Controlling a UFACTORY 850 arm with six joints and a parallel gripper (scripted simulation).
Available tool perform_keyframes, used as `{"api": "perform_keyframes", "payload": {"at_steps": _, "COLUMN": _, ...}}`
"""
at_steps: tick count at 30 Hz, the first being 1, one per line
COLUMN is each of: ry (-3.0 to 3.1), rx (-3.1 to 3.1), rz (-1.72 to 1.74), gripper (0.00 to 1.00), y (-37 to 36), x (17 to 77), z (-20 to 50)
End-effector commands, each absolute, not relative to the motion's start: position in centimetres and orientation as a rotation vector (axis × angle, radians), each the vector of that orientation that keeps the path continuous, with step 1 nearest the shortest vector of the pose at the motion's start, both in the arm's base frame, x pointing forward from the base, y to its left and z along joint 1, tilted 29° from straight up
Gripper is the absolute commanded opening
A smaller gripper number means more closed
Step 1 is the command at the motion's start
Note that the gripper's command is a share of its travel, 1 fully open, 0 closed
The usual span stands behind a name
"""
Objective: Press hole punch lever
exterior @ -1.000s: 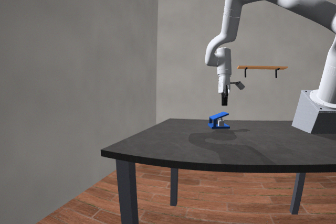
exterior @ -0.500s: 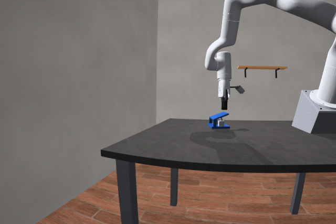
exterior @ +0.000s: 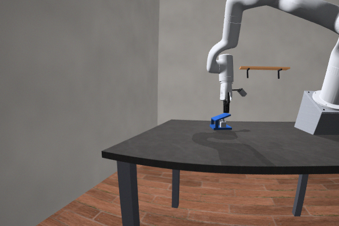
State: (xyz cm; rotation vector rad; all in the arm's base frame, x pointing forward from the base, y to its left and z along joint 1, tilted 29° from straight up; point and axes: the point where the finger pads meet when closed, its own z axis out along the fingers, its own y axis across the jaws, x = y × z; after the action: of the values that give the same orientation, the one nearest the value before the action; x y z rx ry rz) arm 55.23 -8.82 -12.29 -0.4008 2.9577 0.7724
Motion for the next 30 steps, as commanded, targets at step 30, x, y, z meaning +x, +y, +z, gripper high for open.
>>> {"api": "perform_keyframes", "payload": {"at_steps": 30, "ry": 2.956, "rx": -0.401, "rz": 0.77, "gripper": 0.0, "y": -8.37, "x": 55.33, "z": -13.14}}
